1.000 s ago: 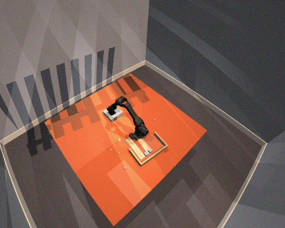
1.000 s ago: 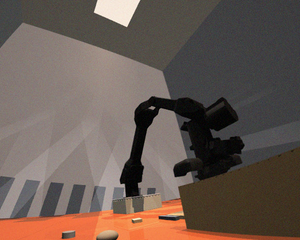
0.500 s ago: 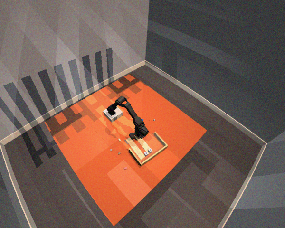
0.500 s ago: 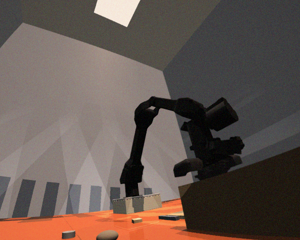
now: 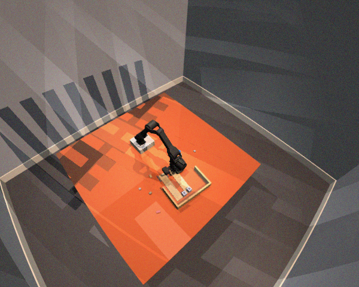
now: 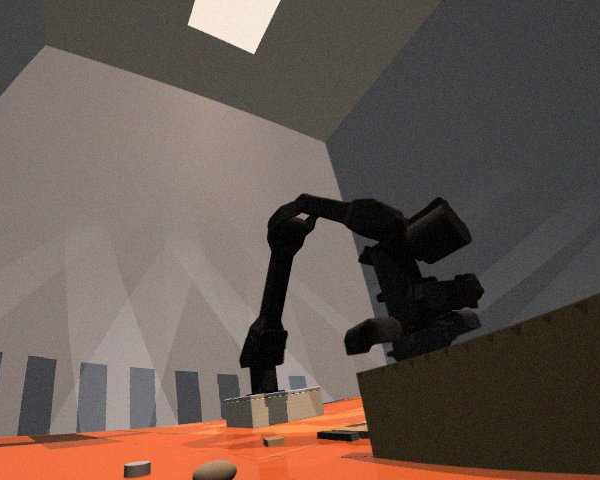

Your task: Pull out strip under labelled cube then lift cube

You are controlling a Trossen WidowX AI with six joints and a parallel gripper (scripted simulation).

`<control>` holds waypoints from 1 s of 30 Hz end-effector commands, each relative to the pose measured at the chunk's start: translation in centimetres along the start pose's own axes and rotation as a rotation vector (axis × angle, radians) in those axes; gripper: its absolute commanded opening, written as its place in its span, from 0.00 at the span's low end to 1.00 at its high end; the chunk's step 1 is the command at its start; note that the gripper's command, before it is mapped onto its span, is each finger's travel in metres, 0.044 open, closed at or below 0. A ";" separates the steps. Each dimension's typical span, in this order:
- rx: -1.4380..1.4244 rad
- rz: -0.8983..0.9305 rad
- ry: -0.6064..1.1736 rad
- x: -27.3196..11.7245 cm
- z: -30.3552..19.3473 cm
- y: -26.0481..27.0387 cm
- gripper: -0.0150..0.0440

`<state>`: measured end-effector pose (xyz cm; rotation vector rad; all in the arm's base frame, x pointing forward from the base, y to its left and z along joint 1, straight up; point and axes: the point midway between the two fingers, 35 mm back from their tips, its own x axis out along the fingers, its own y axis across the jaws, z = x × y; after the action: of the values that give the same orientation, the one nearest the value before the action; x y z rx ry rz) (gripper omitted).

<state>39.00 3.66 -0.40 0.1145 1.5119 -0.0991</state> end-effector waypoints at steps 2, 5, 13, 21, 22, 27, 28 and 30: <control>0.001 -0.004 0.017 0.3 -1.3 -0.1 0.25; 0.001 -0.004 0.017 0.3 -1.7 -0.1 0.25; 0.001 -0.004 0.017 0.2 -2.0 -0.1 0.25; 0.001 -0.004 0.017 -0.5 -1.0 -0.1 0.25; 0.001 -0.004 0.016 -0.6 -0.9 -0.1 0.25; 0.001 -0.004 0.017 -0.5 -1.2 -0.1 0.25; 0.001 -0.004 0.017 -0.4 -1.3 -0.1 0.25; 0.001 -0.004 0.017 -0.3 -1.6 -0.1 0.25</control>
<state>37.76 3.72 -0.08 0.1148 1.5289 -0.1041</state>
